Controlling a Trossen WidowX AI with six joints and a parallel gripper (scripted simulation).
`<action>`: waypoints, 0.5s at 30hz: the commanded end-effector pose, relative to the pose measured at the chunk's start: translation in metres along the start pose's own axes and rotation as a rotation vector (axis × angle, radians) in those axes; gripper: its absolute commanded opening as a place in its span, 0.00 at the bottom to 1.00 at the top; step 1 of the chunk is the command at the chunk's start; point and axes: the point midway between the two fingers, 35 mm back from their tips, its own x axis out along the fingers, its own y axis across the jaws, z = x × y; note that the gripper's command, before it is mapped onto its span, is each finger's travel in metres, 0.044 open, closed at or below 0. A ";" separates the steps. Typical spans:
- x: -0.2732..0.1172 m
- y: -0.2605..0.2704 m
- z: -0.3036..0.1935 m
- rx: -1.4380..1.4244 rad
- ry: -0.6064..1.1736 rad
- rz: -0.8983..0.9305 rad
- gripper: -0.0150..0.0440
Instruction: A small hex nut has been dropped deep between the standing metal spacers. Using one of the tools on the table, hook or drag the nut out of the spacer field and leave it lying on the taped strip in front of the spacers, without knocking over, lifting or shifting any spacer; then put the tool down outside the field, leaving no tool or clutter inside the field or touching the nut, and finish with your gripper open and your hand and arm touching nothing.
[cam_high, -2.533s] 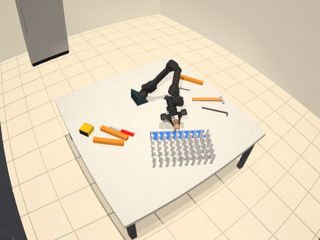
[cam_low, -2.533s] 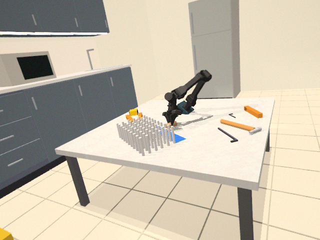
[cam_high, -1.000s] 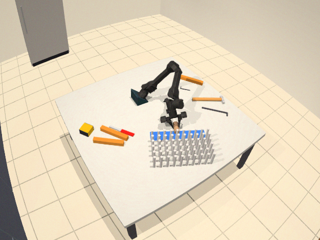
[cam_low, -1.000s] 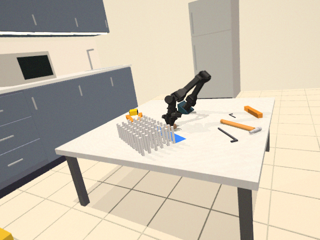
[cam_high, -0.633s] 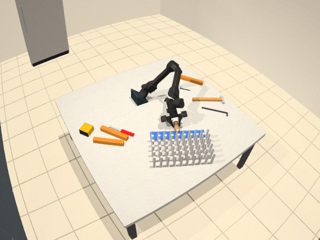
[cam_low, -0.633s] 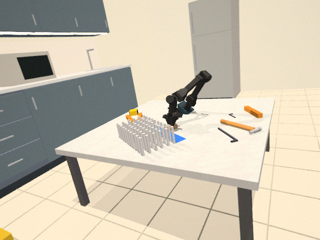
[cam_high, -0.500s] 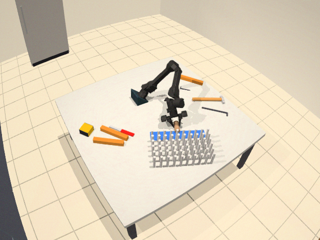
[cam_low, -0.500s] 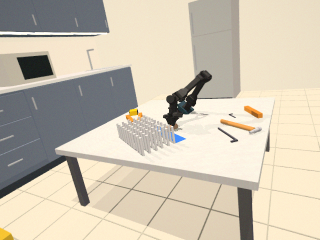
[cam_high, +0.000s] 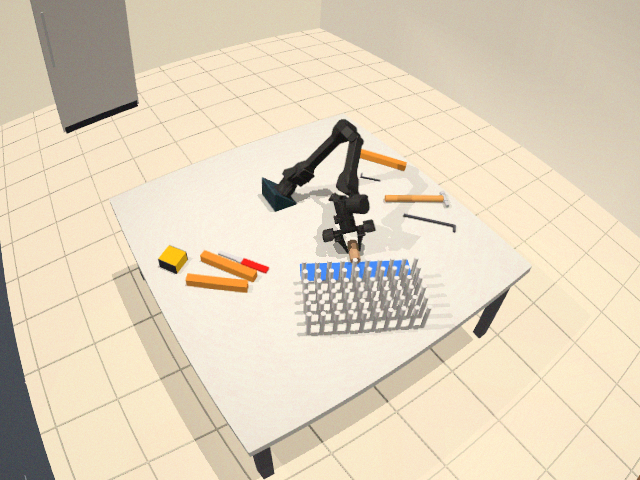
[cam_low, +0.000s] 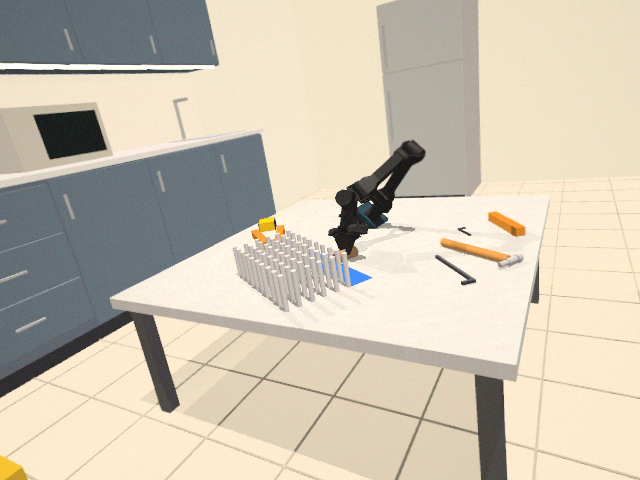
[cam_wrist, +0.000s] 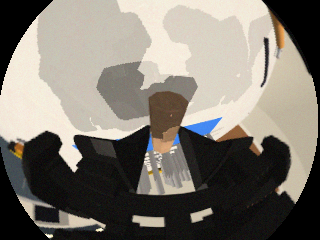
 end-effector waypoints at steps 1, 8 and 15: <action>-0.001 0.000 0.002 0.004 0.002 0.001 0.25; -0.003 -0.001 0.006 0.004 0.002 0.001 0.25; -0.005 -0.001 0.010 0.004 0.002 0.001 0.25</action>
